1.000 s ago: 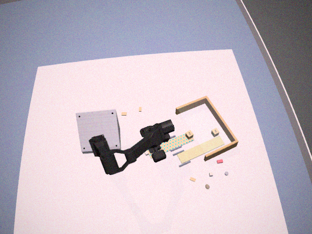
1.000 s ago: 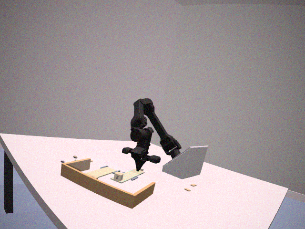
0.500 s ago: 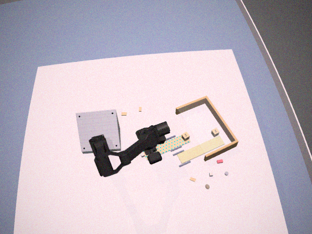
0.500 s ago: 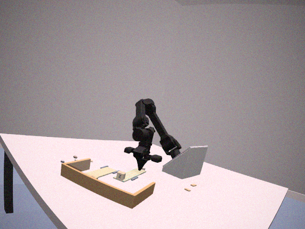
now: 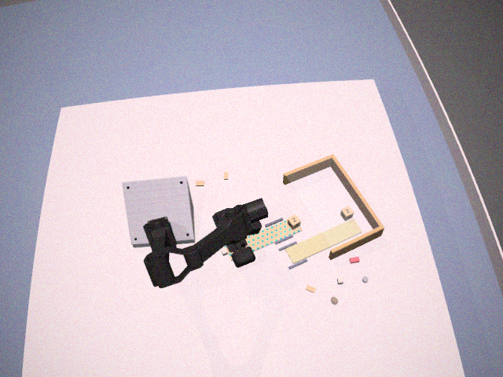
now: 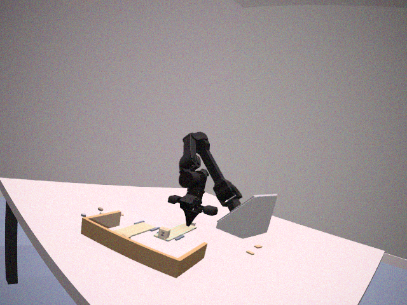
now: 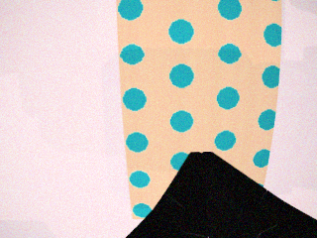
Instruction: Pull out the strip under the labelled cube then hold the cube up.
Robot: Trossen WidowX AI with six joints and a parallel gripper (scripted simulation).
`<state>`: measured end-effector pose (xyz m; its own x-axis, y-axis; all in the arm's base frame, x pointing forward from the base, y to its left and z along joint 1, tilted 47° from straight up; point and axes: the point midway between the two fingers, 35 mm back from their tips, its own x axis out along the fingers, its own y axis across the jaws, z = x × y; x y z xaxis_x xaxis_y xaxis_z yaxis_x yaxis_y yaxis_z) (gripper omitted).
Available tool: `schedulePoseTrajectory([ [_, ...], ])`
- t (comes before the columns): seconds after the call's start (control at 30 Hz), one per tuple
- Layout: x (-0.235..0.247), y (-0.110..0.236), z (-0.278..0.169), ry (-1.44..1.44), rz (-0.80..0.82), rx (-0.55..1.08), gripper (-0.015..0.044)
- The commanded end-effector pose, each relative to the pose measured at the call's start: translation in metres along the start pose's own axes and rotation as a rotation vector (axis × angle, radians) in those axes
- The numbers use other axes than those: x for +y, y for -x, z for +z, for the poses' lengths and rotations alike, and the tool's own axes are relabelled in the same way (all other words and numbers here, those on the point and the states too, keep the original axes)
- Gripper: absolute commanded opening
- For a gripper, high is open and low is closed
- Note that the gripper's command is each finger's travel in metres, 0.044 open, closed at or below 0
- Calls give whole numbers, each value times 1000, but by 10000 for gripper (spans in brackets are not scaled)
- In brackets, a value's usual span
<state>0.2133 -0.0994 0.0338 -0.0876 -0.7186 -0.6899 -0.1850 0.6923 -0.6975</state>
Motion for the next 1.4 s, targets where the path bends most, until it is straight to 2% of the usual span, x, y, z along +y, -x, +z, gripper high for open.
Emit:
schedulePoseTrajectory([
  [0.0, 2, -6, -10, 17, -2, 31, 0],
  [1.07, 2, -6, -10, 17, -2, 31, 0],
  [1.23, 1, 39, 1, 16, 0, 28, 0],
  [1.37, 1, 41, 1, 17, -1, 30, 0],
])
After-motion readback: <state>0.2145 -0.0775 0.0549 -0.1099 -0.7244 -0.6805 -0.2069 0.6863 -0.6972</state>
